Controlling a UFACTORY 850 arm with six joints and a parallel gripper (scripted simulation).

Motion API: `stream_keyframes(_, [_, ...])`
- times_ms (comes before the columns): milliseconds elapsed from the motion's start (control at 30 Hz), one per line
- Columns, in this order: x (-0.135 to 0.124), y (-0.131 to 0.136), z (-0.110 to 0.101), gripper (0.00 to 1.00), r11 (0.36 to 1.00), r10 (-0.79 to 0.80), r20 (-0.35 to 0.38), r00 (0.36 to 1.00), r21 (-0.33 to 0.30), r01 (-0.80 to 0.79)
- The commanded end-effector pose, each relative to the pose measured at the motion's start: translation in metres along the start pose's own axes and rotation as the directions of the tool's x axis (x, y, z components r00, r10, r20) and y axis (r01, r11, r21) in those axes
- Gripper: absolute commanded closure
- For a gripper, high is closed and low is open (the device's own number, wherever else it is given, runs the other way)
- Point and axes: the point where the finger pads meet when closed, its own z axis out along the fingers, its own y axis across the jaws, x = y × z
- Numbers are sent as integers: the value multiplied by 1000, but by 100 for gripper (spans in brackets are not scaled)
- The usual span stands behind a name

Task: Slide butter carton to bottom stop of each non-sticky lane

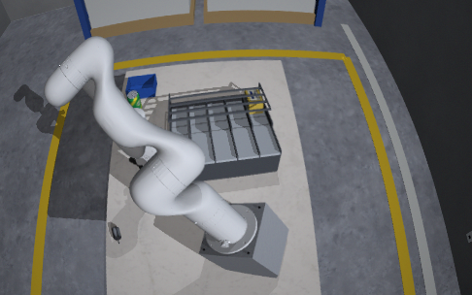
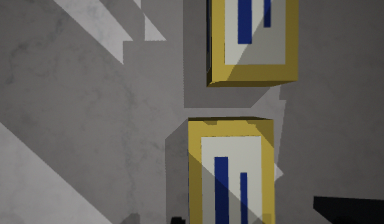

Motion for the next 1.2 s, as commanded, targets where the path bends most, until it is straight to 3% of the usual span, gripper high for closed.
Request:
stream_keyframes(0, [2, -1, 22, 10, 1000, -1, -14, 1000, 6, 1])
stream_keyframes(167, [3, -2, 42, 10, 1000, -3, -23, 1000, 11, 3])
stream_keyframes(233, [3, -2, 42, 10, 1000, -3, -23, 1000, 11, 3])
stream_keyframes(267, [1, -1, 23, 10, 1000, 0, -6, 1000, 5, 0])
stream_keyframes(733, [4, -3, 68, 10, 1000, -4, -33, 999, 18, 4])
stream_keyframes(800, [4, -3, 68, 10, 1000, -4, -33, 999, 18, 4])
stream_keyframes(833, [3, -2, 52, 10, 1000, -2, -20, 1000, 13, 2])
stream_keyframes(1167, [3, -3, 63, 10, 1000, -3, -30, 1000, 16, 4])
